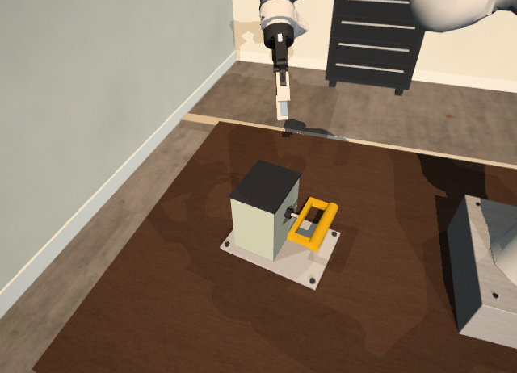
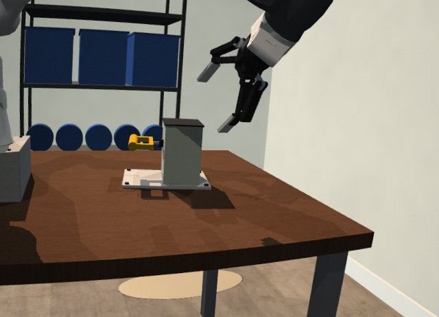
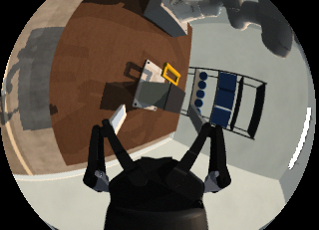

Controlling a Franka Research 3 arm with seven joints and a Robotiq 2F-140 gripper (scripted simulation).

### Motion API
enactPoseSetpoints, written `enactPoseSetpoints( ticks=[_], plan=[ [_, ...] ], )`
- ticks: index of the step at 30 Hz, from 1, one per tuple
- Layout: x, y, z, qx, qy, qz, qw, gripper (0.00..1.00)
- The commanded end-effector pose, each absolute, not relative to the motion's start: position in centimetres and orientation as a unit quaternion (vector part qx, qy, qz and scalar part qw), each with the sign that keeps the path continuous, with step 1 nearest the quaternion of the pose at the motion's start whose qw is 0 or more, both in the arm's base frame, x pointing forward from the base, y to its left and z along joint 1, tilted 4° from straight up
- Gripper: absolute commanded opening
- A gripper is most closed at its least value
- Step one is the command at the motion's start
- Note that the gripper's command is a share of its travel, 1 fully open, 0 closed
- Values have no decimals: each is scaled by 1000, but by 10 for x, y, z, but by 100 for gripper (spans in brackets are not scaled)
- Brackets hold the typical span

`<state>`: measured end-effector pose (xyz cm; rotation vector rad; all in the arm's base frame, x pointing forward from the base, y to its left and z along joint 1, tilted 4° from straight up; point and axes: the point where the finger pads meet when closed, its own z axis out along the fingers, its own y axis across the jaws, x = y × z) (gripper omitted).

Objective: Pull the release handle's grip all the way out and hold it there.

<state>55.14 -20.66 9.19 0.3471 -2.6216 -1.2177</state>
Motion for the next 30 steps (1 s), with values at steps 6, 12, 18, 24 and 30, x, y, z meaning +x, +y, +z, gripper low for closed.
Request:
enactPoseSetpoints(
  ticks=[6, 12, 18, 24, 30],
  plan=[
    [551, -207, 92, 118, -895, -415, 115, 100],
    [551, -207, 92, 118, -895, -415, 115, 100],
    [551, -207, 92, 118, -895, -415, 115, 100],
    [552, -206, 93, 121, -894, -415, 114, 100],
    [553, -203, 96, 135, -893, -414, 108, 100]
  ],
)
